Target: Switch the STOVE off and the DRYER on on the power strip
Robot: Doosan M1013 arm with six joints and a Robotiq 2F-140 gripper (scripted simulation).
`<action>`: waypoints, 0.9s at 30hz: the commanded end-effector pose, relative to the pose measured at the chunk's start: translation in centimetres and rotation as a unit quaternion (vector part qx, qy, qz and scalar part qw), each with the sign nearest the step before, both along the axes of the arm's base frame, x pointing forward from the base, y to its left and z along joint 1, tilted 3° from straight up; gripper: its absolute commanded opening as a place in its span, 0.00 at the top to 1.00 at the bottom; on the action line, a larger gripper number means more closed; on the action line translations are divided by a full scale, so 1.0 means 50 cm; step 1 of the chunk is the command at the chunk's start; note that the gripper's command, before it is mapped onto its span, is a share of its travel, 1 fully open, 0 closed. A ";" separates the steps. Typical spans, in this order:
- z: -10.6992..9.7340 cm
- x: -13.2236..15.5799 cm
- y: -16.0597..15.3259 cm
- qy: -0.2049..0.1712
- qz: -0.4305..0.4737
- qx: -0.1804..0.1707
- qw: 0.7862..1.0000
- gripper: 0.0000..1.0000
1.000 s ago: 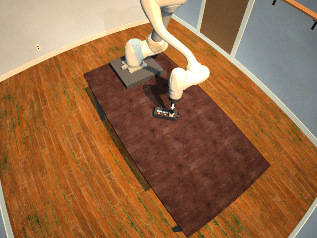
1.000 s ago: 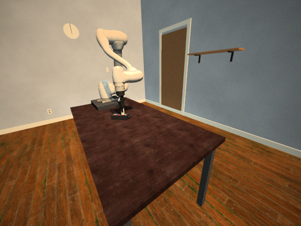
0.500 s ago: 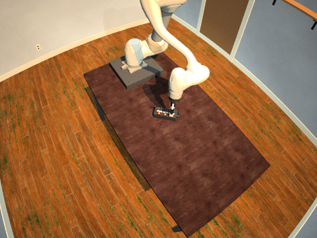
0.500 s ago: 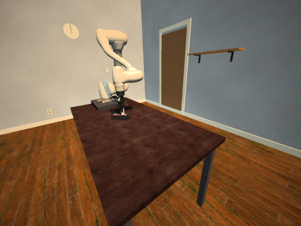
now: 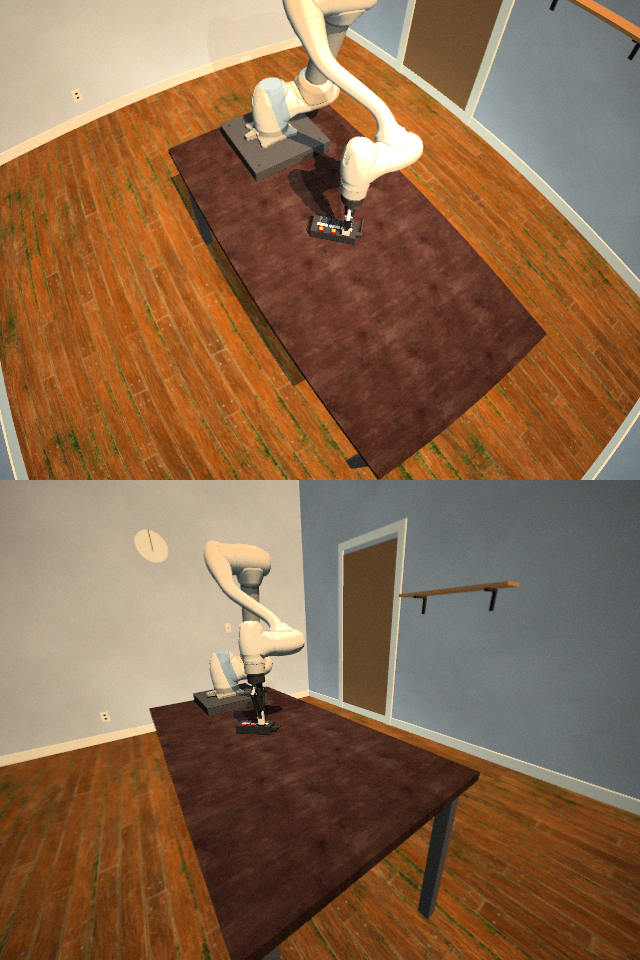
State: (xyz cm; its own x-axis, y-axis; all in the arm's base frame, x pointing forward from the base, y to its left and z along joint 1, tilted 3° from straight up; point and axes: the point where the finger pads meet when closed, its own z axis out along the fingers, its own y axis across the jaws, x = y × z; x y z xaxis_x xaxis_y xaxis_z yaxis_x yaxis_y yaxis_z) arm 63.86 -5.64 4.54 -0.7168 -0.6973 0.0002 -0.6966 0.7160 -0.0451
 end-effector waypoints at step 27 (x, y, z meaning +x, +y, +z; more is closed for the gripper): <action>-0.017 0.001 0.000 0.000 0.000 0.000 1.000 1.00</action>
